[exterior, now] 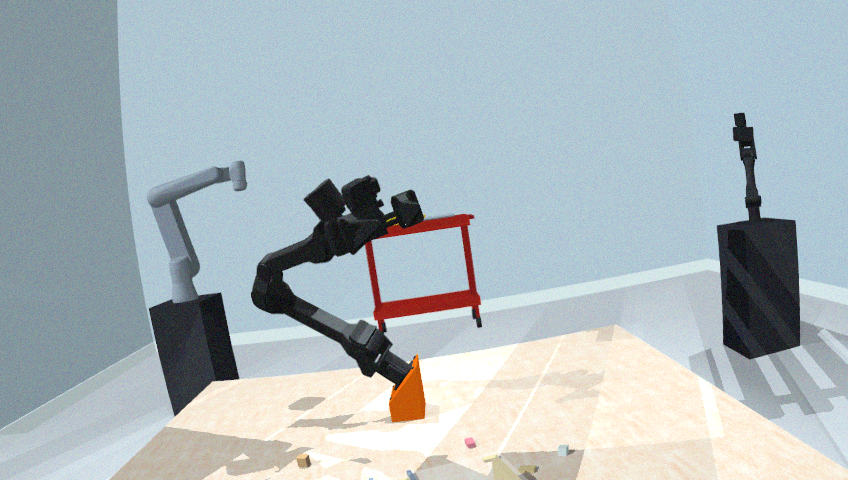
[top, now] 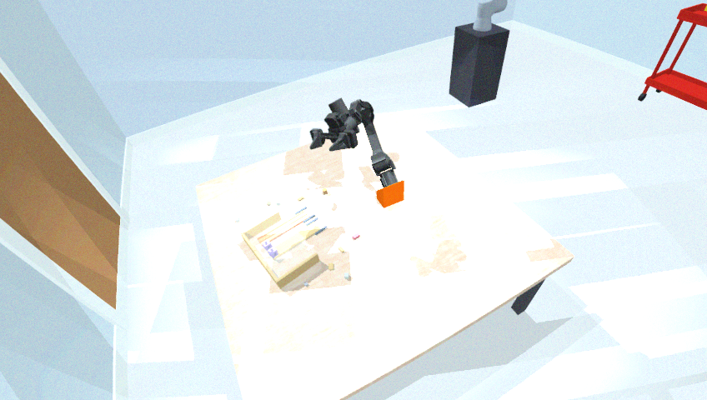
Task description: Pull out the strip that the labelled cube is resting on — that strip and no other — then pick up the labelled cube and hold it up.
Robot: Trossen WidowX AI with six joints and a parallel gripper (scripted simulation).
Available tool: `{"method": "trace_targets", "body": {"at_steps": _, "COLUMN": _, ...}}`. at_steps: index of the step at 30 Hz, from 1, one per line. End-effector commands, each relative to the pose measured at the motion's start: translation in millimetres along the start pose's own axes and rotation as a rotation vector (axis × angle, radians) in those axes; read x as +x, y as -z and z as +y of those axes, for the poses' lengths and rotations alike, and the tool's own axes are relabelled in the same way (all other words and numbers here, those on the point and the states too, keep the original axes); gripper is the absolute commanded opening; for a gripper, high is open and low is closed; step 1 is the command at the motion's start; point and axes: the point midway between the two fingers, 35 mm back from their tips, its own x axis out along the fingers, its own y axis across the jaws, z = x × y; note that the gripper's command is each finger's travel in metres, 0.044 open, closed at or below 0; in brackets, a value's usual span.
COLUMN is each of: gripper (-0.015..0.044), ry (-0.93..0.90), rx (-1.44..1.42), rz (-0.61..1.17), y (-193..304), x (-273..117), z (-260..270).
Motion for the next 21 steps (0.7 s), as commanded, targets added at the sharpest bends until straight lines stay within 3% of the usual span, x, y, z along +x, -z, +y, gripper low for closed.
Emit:
{"method": "trace_targets", "body": {"at_steps": 1, "gripper": 0.0400, "ry": 0.152, "rx": 0.014, "rz": 0.163, "y": 56, "x": 16, "z": -22}}
{"method": "trace_targets", "body": {"at_steps": 12, "gripper": 0.0400, "ry": 0.631, "rx": -0.010, "rz": 0.593, "y": 206, "x": -5, "z": -93}}
{"method": "trace_targets", "body": {"at_steps": 21, "gripper": 0.0400, "ry": 0.657, "rx": -0.015, "rz": 0.616, "y": 213, "x": -9, "z": -96}}
